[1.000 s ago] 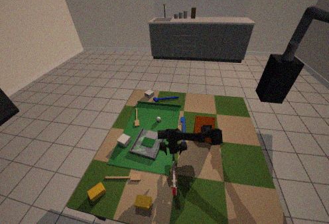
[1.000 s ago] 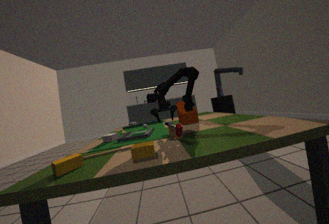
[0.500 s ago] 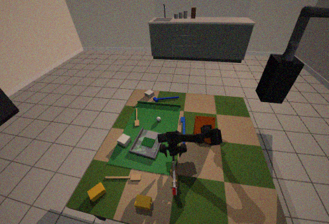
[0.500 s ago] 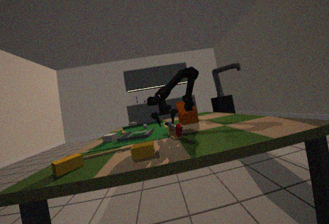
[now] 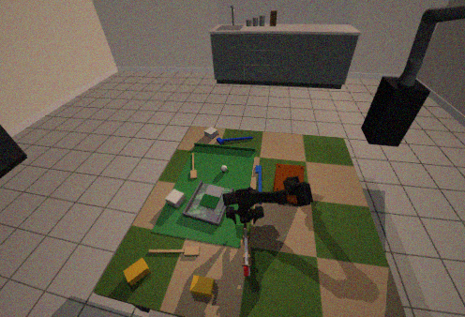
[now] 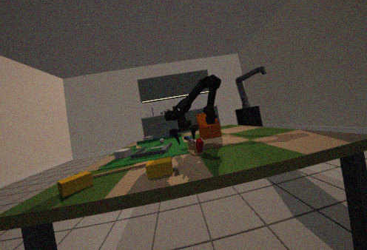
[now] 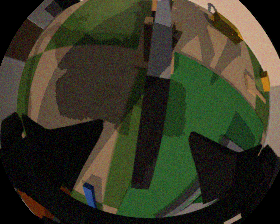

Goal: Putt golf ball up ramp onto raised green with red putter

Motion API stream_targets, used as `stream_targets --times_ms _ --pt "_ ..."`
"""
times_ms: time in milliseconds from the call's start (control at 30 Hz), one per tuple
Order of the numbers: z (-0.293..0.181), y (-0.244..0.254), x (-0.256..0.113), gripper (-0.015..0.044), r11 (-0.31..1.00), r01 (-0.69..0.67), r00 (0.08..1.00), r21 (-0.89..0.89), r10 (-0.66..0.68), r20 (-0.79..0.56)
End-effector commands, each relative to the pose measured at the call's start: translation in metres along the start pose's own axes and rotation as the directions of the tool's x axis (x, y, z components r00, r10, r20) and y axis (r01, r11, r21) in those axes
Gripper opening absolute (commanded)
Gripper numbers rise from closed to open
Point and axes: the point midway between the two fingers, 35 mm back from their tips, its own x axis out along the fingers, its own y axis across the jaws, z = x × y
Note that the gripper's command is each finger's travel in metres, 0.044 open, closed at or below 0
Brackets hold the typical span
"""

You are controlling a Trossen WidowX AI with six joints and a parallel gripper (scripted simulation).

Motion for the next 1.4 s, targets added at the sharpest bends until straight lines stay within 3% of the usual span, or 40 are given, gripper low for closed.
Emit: stream_targets --times_ms 0,467,833,1367 --pt "0.000 0.000 0.000 0.0414 1.000 0.000 1.000 0.000 0.000 0.000" --pt "0.000 0.000 0.000 0.0046 1.000 0.000 1.000 0.000 0.000 0.000" --pt "0.000 -0.001 -0.006 0.0000 1.000 -0.001 1.000 0.000 0.001 -0.005" --pt "0.014 -0.004 -0.069 0.0000 1.000 -0.005 1.000 0.000 0.005 -0.017"
